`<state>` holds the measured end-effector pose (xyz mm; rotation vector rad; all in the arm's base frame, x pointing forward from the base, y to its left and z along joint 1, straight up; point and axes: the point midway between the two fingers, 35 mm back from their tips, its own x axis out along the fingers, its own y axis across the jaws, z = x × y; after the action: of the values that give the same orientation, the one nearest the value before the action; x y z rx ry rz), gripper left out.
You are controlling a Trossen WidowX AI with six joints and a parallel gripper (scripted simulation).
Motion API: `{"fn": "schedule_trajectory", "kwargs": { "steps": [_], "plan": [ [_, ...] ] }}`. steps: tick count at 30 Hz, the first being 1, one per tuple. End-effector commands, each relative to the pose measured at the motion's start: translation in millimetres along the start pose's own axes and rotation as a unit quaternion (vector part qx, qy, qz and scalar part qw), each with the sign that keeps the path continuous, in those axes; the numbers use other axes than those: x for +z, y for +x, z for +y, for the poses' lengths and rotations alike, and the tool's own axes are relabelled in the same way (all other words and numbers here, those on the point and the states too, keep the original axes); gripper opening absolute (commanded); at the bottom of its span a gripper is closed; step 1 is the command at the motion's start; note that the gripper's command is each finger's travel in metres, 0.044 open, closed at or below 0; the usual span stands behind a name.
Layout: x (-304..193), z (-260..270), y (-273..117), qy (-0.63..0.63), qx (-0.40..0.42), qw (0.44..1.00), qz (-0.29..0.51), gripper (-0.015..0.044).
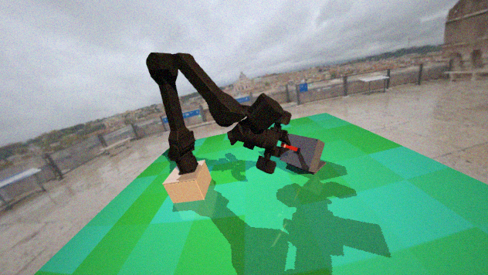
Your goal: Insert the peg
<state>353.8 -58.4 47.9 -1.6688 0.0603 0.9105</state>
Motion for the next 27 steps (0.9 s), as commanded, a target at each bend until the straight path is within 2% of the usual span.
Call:
{"fn": "schedule_trajectory", "kwargs": {
  "steps": [1,27],
  "plan": [
    [0.2,-0.1,0.2,-0.002,-0.001,1.0,0.0,0.0],
    [0.2,2.7,9.8,-0.002,-0.001,1.0,0.0,0.0]
  ]
}}
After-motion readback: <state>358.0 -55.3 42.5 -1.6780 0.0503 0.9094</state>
